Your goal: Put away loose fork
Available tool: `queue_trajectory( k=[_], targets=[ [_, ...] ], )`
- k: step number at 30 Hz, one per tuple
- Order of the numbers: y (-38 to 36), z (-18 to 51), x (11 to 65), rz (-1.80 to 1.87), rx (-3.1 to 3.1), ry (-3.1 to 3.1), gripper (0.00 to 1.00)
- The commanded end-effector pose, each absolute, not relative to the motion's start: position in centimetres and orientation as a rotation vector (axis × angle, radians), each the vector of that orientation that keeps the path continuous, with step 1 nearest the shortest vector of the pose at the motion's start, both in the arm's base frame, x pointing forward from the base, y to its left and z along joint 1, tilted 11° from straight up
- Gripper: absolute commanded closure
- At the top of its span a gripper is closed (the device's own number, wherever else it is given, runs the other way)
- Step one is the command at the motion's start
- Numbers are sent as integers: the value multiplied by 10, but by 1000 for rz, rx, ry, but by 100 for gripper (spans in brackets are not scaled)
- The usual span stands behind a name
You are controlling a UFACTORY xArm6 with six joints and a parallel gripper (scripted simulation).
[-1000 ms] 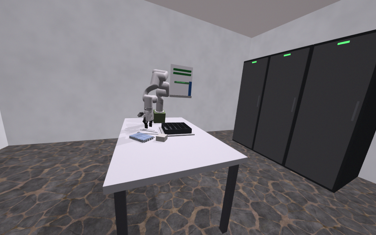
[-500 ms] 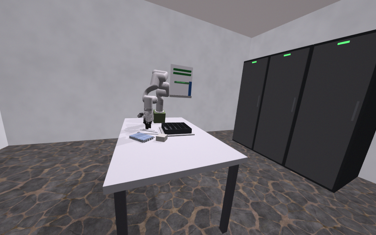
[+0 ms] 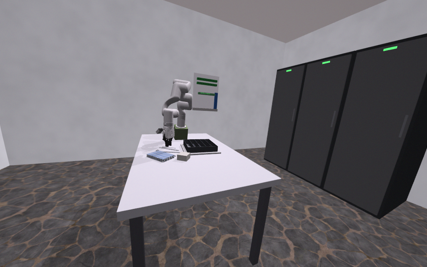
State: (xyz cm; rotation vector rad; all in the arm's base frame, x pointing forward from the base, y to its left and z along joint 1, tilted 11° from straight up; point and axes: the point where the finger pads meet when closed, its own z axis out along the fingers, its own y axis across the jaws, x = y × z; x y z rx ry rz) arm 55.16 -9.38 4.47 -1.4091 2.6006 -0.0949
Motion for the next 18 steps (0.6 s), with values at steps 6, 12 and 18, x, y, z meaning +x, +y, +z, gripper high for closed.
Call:
queue_trajectory(
  k=[6, 12, 18],
  targets=[
    [-94, 46, 553, -99, -1407, 2597, 69],
    [-94, 44, 554, -99, -1407, 2598, 69],
    [-94, 41, 554, -99, -1407, 2598, 69]
  ],
)
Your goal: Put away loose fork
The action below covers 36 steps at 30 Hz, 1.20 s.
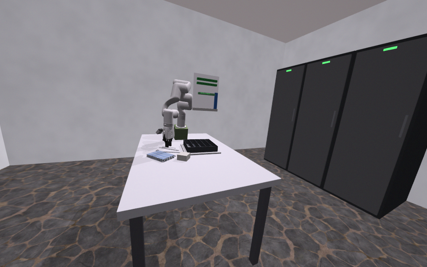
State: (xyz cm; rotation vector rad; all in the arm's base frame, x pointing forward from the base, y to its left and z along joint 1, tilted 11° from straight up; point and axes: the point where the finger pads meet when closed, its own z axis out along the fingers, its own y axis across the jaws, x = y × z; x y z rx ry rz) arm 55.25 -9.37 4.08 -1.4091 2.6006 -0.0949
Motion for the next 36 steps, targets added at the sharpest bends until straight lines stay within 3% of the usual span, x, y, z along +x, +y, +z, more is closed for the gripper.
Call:
queue_trajectory(
  k=[1, 36],
  targets=[
    [-94, 41, 554, -99, -1407, 2598, 69],
    [-93, 1, 563, -99, -1407, 2598, 69]
  ],
)
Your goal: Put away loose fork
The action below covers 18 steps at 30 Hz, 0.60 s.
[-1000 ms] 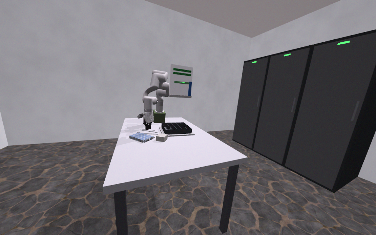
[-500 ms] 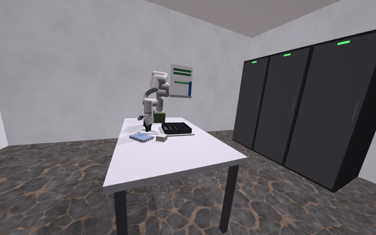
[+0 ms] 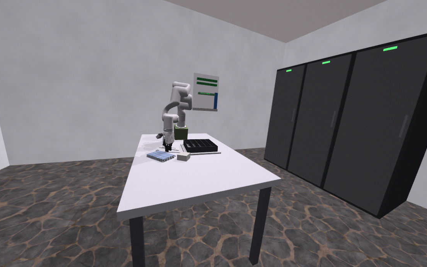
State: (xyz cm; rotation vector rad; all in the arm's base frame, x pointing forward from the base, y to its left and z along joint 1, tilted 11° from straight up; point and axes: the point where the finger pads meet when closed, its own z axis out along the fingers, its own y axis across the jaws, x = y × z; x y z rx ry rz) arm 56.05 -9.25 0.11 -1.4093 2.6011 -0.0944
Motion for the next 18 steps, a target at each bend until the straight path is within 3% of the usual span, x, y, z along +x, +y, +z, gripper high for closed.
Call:
queue_trajectory(
  k=[1, 18],
  targets=[
    [-93, 0, 563, -99, -1407, 2598, 69],
    [-93, -2, 563, -99, -1407, 2598, 69]
  ],
)
